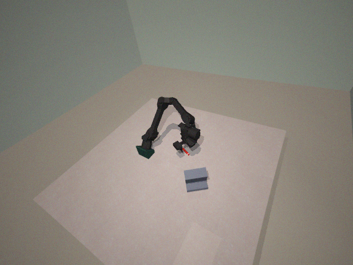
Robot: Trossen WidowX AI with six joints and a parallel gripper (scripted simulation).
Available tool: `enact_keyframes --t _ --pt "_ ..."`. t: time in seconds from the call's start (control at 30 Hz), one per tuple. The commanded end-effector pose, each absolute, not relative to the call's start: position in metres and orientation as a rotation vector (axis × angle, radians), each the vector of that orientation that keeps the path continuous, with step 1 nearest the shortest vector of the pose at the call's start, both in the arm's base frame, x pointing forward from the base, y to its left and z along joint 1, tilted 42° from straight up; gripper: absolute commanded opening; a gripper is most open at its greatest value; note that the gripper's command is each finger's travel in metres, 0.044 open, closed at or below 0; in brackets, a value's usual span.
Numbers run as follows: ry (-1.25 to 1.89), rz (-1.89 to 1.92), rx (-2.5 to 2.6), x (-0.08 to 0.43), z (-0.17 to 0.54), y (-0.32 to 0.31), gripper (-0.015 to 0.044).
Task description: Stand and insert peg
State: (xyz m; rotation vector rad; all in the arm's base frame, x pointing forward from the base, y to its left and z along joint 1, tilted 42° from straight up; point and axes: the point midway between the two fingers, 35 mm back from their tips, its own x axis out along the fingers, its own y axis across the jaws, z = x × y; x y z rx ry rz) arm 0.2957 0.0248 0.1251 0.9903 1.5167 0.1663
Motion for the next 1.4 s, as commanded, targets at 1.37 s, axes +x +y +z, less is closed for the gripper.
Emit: enact_keyframes --t 1.37 --pt "1.518 0.171 1.000 0.301 0.083 0.064 0.0256"
